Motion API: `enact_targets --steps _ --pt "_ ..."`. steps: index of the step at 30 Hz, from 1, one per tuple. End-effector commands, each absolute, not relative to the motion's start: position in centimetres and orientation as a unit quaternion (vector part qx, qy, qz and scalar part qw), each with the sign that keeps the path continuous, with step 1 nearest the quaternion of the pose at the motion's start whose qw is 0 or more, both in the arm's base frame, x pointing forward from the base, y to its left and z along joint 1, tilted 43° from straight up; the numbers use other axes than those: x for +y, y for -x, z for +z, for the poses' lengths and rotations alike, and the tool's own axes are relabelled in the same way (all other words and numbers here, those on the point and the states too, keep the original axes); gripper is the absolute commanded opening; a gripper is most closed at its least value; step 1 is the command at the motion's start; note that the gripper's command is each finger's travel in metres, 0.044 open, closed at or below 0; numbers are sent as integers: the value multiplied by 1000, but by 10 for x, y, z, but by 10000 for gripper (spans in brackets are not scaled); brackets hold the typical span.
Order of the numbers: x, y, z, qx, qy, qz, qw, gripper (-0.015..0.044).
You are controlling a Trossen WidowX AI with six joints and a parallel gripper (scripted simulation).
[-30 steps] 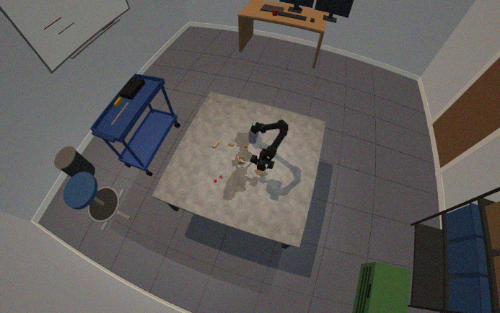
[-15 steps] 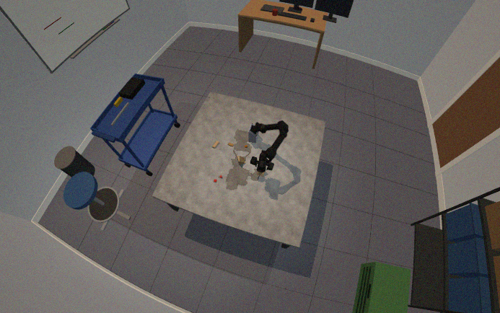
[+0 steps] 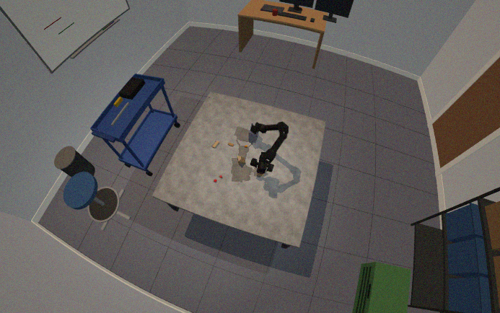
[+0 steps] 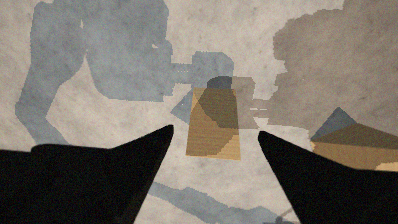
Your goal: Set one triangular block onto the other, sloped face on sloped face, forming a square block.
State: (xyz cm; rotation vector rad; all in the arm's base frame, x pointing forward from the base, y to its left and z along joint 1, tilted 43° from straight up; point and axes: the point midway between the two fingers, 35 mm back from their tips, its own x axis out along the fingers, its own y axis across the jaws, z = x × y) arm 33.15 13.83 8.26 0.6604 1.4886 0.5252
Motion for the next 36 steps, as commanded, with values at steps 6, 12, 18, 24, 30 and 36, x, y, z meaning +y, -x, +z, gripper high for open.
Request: enact_targets --steps 6,12,18,24,30,36 --pt "149 -330 70 659 -292 229 654 440" --pt "156 -329 64 659 -293 229 654 440" --pt "163 -328 58 659 -293 230 654 440" --pt "170 -327 51 658 -294 231 653 440" --pt "172 -326 50 658 -294 231 653 361" --pt "172 -326 50 658 -294 231 653 263"
